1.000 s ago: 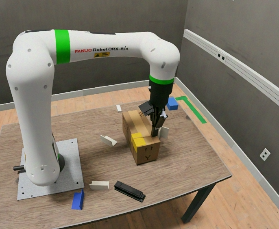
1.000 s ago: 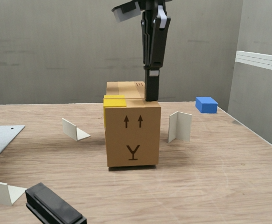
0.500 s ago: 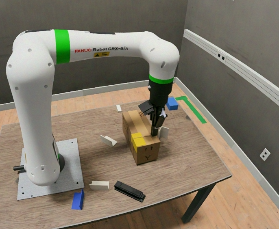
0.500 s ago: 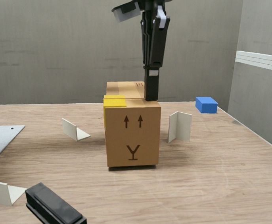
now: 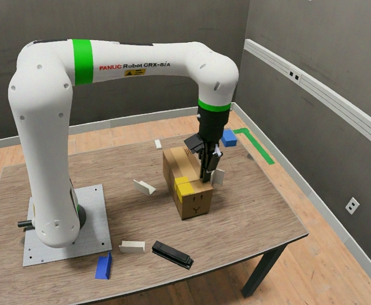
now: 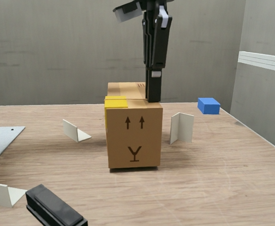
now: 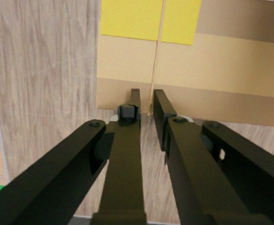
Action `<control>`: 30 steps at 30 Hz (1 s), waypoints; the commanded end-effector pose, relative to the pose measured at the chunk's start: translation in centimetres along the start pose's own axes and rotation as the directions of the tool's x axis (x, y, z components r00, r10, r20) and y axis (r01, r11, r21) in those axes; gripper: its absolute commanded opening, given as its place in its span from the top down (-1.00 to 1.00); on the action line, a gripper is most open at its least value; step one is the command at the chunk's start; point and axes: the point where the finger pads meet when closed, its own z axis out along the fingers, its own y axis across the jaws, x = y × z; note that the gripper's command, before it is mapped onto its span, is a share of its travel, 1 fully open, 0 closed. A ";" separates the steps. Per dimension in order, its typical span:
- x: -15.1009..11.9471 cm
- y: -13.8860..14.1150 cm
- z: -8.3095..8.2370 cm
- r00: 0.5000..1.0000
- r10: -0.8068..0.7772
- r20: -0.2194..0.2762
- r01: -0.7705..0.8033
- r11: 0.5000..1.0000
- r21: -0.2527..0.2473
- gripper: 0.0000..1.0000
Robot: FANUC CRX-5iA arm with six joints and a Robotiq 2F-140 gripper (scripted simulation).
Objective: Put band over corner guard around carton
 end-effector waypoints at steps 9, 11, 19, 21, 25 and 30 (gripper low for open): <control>0.0 0.0 -0.1 1.000 0.000 0.002 0.000 1.000 0.001 0.63; 0.0 0.0 -0.1 1.000 0.000 0.002 0.000 1.000 0.001 0.63; 0.0 0.0 -0.1 1.000 0.000 0.002 0.000 1.000 0.001 0.63; 0.0 0.0 -0.1 1.000 0.000 0.002 0.000 1.000 0.001 0.63; 0.0 0.0 -0.2 1.000 0.000 0.002 0.000 1.000 0.001 0.63; 0.0 0.0 -0.4 1.000 0.000 0.002 0.000 1.000 0.001 0.63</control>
